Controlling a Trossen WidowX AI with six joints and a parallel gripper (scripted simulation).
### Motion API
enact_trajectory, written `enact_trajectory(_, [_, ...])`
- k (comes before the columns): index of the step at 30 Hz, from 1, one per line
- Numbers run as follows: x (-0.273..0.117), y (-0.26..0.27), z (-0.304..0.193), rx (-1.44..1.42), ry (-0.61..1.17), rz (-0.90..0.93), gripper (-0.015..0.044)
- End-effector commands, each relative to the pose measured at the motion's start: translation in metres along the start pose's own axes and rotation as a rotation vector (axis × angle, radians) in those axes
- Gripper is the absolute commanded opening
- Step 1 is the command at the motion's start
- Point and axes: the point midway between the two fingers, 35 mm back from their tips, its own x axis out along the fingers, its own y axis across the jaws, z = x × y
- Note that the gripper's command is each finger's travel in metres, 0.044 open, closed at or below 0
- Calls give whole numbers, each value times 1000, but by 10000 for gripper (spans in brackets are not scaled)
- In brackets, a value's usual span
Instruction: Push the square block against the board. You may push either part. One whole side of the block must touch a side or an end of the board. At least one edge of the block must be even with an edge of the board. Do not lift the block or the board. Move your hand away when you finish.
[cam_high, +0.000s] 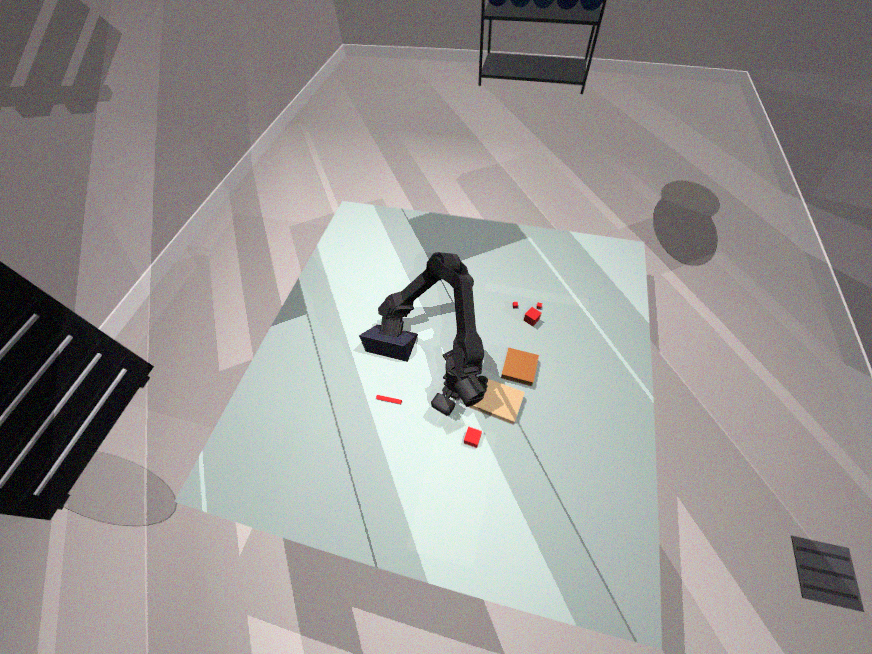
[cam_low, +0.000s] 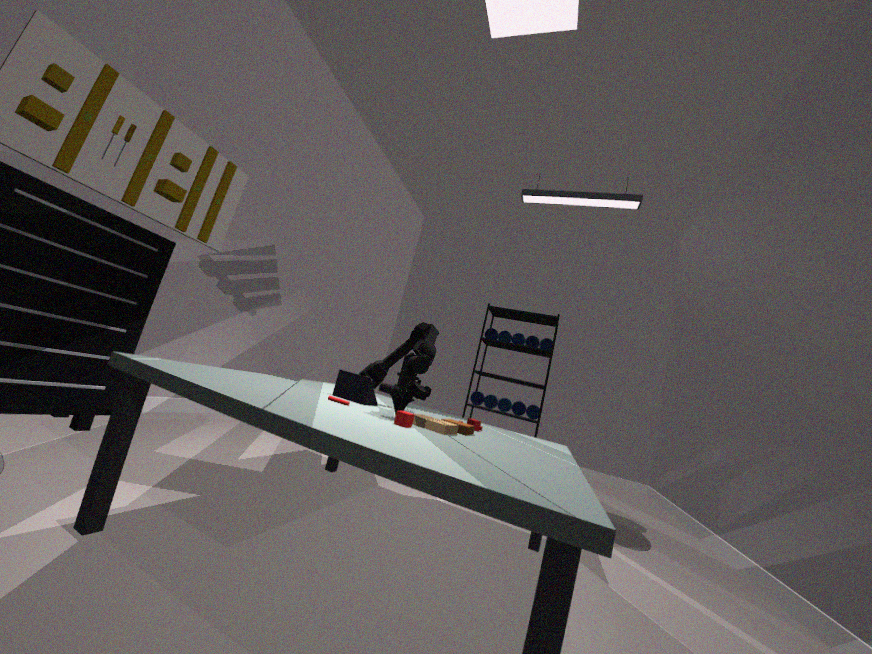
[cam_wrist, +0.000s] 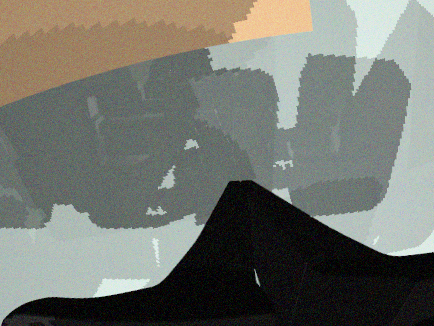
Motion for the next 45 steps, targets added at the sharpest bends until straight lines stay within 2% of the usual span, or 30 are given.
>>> enact_trajectory(1, [-1,-1,-5,-3,-2,-5,0])
enact_trajectory(7, [-56,0,-2,-3,-2,-7,0])
enact_trajectory(14, [-57,-2,6,48,-6,-11,0])
enact_trajectory(45, [-62,-15,147,1106,-117,-25,0])
